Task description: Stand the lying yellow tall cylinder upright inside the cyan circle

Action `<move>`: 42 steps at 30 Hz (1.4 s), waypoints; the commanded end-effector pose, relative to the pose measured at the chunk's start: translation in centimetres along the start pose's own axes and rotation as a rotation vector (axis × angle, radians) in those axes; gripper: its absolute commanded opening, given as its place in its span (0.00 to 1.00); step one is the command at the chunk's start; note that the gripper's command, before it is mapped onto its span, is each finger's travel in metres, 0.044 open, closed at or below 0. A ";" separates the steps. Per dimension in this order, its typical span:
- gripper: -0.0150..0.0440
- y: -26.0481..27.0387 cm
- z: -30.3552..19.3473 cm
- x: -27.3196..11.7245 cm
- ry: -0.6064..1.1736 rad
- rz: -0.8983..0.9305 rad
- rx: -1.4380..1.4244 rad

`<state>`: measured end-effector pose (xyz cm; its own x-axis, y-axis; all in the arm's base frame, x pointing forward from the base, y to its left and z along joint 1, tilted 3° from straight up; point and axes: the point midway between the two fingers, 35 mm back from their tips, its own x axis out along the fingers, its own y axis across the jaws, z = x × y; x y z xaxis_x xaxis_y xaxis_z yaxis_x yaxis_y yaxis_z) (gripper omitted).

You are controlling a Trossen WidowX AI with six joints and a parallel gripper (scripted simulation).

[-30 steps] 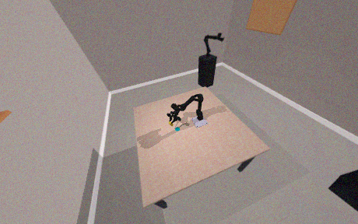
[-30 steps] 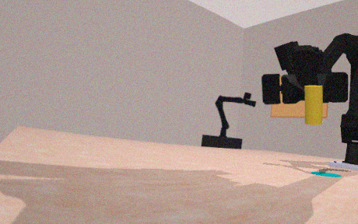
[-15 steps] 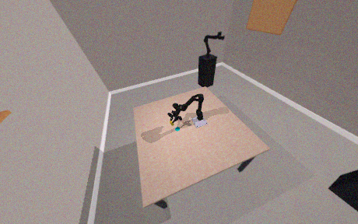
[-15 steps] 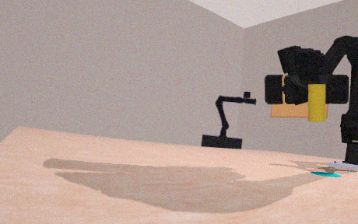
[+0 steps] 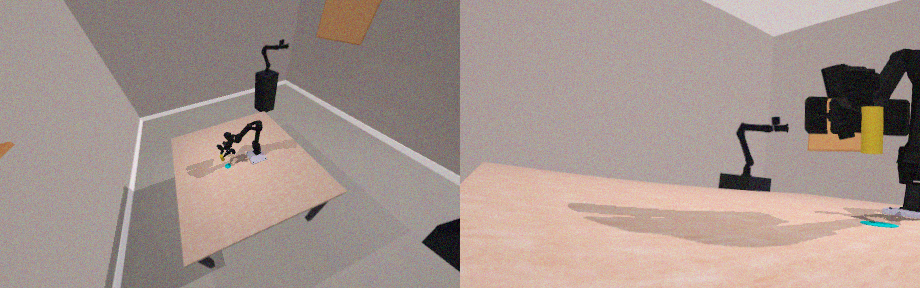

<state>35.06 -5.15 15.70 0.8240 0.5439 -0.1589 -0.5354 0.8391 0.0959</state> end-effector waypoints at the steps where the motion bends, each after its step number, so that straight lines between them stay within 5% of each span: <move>1: 0.43 0.4 0.2 -0.3 -0.017 0.010 -0.010; 42: 0.43 3.2 -0.2 -2.7 -0.103 0.076 -0.082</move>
<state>31.13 -4.03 16.12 0.7953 0.6037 -0.0544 -0.6035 0.7971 0.0223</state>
